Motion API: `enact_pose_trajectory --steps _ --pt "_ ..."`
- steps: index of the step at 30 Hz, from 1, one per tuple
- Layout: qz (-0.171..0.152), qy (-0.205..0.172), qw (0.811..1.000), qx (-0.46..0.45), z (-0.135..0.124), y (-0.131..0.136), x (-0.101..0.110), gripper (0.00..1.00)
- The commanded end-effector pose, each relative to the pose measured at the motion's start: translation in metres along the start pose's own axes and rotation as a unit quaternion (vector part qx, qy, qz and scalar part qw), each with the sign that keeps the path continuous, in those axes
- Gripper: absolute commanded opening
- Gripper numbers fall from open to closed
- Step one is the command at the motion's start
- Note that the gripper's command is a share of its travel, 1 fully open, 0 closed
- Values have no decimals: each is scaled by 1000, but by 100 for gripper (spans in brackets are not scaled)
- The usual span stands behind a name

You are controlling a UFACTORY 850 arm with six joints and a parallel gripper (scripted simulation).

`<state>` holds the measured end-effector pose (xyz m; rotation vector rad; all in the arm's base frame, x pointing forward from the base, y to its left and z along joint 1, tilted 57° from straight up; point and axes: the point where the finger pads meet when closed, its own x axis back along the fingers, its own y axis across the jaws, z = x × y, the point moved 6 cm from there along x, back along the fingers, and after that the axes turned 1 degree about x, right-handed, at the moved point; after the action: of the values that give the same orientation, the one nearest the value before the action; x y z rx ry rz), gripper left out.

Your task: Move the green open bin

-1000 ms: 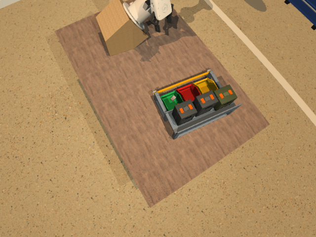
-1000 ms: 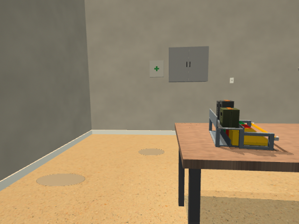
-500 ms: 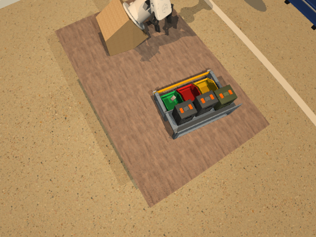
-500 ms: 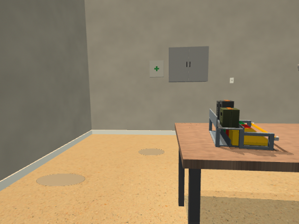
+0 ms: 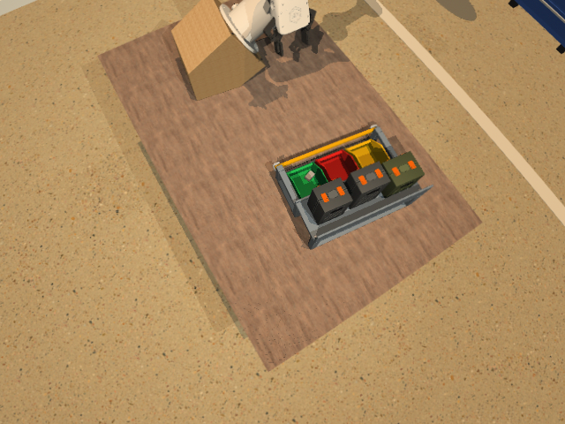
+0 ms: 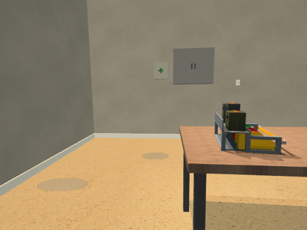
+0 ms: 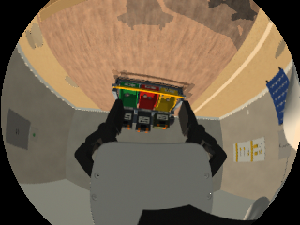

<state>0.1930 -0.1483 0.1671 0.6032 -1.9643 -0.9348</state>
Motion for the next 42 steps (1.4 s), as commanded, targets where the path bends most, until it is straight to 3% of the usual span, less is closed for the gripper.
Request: enact_pose_trajectory --steps 1,4,16,21,33,38,42 --pt "18 2 999 -48 -1 2 0 100" --pt "44 6 992 -121 -2 5 0 100" --pt "44 6 992 -121 -2 5 0 100" --pt "87 12 967 -241 -5 9 0 100" --pt "87 12 967 -241 -5 9 0 100" --pt "129 18 925 -356 -8 13 -2 100" --pt "129 18 925 -356 -8 13 -2 100"
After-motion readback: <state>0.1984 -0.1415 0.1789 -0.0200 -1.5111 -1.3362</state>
